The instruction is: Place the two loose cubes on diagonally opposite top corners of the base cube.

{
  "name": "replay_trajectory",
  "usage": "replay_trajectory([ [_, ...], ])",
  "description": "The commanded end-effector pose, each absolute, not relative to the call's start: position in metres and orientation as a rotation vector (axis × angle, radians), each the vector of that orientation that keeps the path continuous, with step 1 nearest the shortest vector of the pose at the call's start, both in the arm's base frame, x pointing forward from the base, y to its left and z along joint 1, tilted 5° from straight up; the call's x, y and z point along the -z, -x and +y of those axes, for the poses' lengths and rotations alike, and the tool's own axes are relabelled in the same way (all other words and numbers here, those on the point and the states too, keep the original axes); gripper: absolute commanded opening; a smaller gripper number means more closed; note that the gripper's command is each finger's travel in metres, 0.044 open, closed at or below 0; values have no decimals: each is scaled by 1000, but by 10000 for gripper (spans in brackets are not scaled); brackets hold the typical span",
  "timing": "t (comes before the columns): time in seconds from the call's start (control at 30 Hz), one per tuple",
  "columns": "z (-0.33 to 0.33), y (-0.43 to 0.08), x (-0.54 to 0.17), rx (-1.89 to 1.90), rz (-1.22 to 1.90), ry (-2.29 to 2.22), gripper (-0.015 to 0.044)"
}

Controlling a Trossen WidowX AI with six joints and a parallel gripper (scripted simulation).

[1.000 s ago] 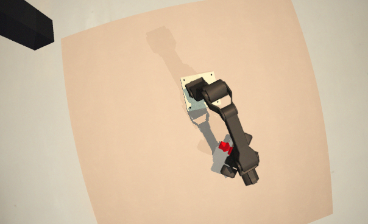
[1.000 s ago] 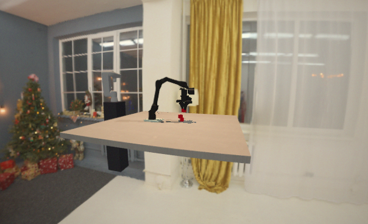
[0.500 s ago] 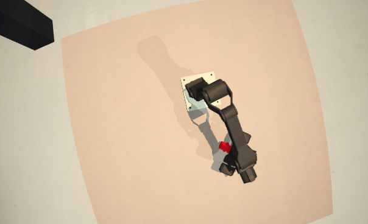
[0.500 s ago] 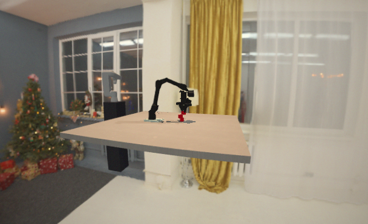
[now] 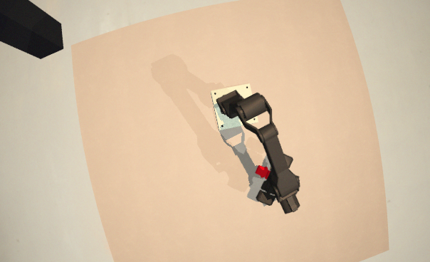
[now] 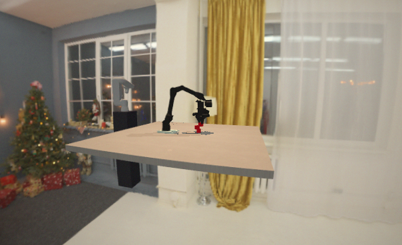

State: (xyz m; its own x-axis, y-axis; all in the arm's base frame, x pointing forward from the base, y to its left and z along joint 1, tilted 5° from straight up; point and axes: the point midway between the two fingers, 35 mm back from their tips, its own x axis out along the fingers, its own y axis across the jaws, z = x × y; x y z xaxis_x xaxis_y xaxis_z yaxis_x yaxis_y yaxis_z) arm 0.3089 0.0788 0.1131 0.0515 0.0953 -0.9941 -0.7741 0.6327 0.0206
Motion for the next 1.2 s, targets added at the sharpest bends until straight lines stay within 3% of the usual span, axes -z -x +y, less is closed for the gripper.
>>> replay_trajectory([
  [0.0, 80, -309, -101, -735, 1380, 634, 105],
  [1.17, 81, -310, -90, -738, 1380, 642, 105],
])
